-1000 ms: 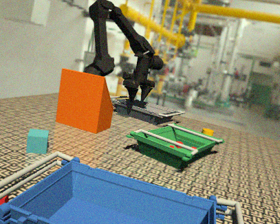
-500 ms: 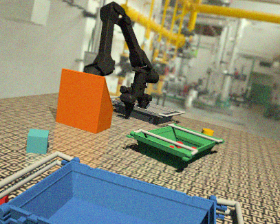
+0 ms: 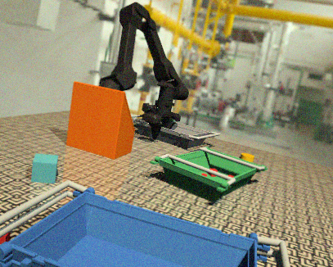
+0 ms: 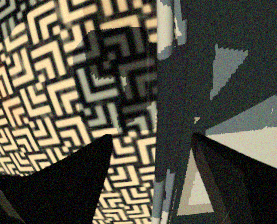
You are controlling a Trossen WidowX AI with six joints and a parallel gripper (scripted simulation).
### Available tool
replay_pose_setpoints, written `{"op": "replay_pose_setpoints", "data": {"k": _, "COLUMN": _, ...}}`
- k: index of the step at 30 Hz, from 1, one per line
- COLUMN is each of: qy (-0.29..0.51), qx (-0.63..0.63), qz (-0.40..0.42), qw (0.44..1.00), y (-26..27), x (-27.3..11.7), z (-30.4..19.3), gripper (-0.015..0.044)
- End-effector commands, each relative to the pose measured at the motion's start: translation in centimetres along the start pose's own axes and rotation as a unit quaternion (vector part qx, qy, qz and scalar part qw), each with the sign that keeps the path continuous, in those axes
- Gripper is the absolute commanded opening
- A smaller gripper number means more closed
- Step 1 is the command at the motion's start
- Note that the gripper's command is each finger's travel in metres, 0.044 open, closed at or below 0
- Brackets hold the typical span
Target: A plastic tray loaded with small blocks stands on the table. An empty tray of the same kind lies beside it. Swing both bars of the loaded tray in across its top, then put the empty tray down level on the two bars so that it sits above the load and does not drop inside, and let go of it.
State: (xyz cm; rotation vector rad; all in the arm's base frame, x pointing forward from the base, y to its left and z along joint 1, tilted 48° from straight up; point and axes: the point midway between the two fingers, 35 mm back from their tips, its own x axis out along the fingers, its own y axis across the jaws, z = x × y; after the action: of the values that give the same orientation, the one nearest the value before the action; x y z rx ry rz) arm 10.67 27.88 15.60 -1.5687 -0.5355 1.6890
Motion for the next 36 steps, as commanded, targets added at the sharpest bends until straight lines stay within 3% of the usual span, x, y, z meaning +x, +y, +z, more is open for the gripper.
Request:
{"op": "replay_pose_setpoints", "data": {"k": 1, "qy": 0.003, "qx": 0.003, "qz": 0.000, "qw": 1.000, "y": 0.0, "x": 0.0, "z": -0.1, "gripper": 0.0228}}
{"op": "replay_pose_setpoints", "data": {"k": 36, "qy": 0.004, "qx": 0.002, "qz": 0.001, "qw": 1.000, "y": -0.2, "x": -1.3, "z": -0.3, "gripper": 0.0000}}
